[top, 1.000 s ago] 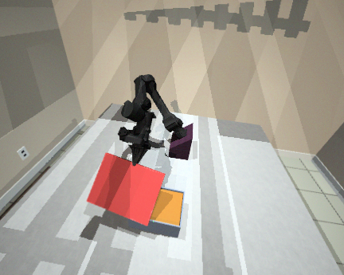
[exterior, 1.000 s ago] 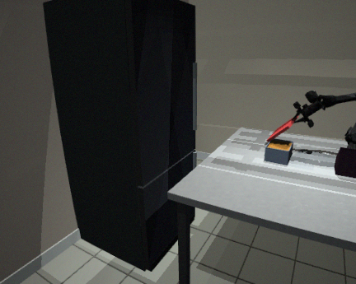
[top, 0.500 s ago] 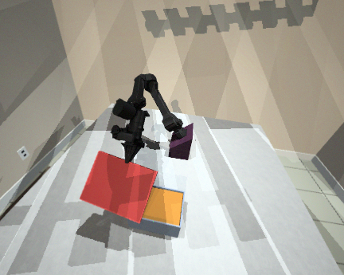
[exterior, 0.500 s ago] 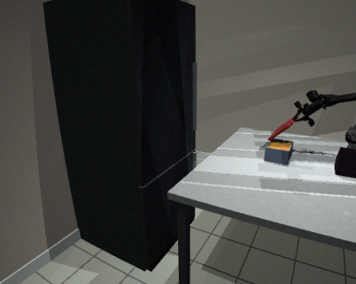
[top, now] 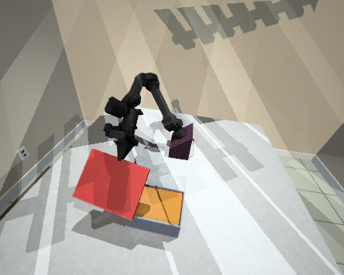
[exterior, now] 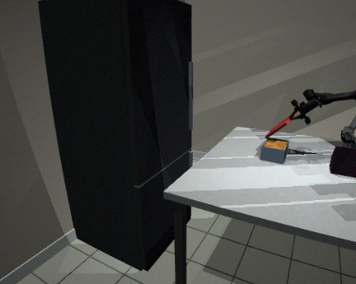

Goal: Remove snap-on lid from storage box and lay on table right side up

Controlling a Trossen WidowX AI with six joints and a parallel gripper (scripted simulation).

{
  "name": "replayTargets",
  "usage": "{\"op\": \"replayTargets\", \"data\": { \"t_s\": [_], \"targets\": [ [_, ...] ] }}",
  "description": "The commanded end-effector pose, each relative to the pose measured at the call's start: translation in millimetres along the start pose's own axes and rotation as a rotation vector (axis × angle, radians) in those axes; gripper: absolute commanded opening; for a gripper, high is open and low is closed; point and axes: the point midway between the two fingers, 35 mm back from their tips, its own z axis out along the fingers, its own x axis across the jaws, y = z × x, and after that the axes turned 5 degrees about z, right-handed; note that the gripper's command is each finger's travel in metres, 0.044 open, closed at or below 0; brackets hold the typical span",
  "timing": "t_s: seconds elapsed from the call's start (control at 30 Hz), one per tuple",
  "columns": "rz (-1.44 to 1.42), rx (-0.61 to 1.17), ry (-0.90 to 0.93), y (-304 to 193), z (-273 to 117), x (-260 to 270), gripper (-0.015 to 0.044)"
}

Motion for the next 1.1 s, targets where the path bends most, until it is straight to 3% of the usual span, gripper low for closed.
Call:
{"op": "replayTargets", "data": {
  "t_s": [0.0,1.07],
  "targets": [
    [0.002,-0.006,0.018,13,-5,5,0.0],
    [-0.001,-0.01,0.02,77,-12,7,0.0]
  ]
}}
